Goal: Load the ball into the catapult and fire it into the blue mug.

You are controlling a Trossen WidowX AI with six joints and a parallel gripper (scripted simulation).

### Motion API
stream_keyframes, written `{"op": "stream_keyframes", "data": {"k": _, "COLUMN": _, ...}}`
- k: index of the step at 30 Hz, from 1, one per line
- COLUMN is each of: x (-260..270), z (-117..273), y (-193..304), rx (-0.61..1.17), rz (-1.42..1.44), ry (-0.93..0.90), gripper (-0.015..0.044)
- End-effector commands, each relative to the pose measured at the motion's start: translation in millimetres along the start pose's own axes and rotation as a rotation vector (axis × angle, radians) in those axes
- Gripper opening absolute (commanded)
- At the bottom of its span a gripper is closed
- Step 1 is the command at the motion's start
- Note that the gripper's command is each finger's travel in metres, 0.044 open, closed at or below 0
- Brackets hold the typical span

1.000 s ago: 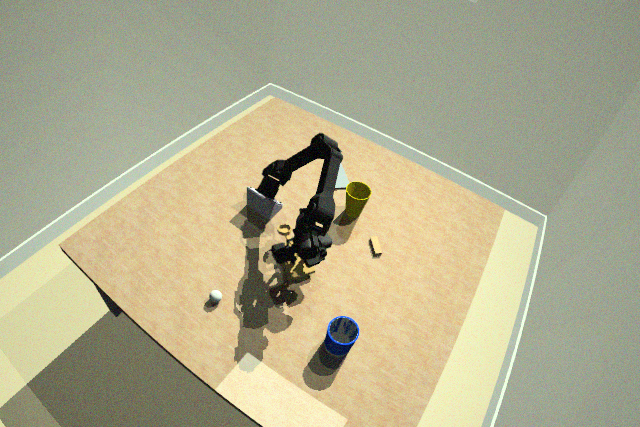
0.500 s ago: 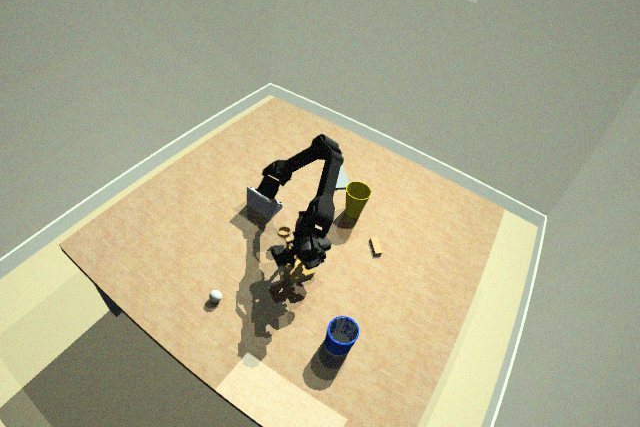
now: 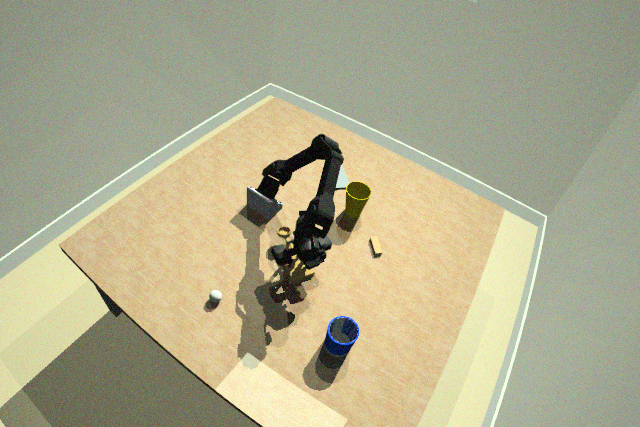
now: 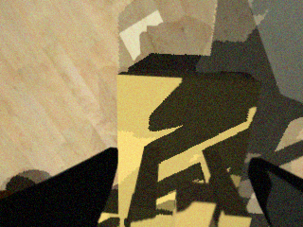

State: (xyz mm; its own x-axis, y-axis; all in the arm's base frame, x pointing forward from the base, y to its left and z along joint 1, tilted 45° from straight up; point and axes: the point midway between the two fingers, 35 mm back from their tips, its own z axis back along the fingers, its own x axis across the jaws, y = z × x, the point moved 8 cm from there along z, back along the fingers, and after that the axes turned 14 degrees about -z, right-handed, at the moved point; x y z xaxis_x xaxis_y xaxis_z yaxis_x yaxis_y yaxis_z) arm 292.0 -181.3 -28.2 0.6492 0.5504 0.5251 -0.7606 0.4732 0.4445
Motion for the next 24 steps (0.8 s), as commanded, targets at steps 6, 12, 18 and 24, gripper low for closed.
{"op": "stream_keyframes", "data": {"k": 6, "x": -0.8, "z": 89.4, "y": -1.1, "rx": -0.004, "rz": 0.001, "ry": 0.005, "gripper": 0.044}}
{"op": "stream_keyframes", "data": {"k": 12, "x": -1.3, "z": 83.4, "y": -3.3, "rx": -0.017, "rz": -0.002, "ry": 0.001, "gripper": 0.044}}
{"op": "stream_keyframes", "data": {"k": 18, "x": -4.6, "z": 124.0, "y": -0.2, "rx": -0.038, "rz": -0.073, "ry": -0.011, "gripper": 0.044}}
{"op": "stream_keyframes", "data": {"k": 24, "x": 10.6, "z": 113.8, "y": 4.1, "rx": -0.032, "rz": -0.014, "ry": -0.008, "gripper": 0.0361}}
